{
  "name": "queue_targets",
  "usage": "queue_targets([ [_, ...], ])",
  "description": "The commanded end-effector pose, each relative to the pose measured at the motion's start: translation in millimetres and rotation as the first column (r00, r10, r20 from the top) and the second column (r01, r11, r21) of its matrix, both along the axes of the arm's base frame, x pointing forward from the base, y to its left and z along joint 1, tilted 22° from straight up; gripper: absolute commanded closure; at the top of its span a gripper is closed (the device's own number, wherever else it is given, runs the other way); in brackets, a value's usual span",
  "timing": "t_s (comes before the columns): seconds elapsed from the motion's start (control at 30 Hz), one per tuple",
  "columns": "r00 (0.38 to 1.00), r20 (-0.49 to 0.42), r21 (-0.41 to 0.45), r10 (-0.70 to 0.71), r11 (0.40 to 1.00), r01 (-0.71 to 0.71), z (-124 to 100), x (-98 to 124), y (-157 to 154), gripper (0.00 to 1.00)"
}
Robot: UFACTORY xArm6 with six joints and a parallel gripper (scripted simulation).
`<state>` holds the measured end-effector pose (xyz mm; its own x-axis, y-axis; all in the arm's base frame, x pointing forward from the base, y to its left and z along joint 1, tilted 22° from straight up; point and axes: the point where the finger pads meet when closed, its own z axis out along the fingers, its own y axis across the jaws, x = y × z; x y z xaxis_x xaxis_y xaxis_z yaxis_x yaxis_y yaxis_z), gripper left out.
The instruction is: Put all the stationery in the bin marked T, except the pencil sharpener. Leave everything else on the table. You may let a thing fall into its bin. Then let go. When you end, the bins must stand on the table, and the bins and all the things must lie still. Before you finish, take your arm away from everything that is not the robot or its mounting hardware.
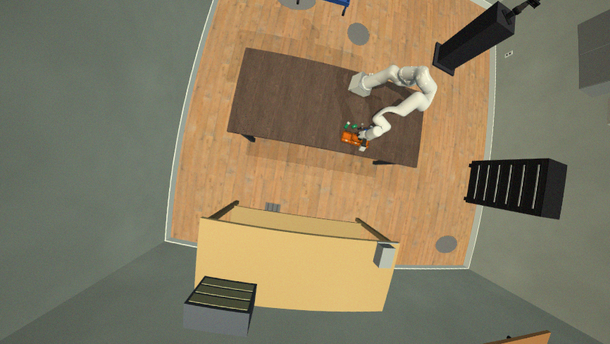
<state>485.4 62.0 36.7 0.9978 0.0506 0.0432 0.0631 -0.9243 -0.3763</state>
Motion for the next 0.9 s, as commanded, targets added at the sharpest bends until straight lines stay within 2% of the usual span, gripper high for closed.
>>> queue_targets([
  [0.0, 1.0, 0.005, -0.001, -0.002, 1.0, 0.002, 6, 3, 9, 0.93],
  [0.43, 1.0, 0.005, 0.0, -0.002, 1.0, 0.002, 31, 6, 69, 0.93],
  [0.6, 1.0, 0.005, 0.0, -0.002, 1.0, 0.002, 31, 6, 69, 0.93],
  [0.87, 1.0, 0.005, 0.0, -0.002, 1.0, 0.002, 11, 7, 77, 0.93],
])
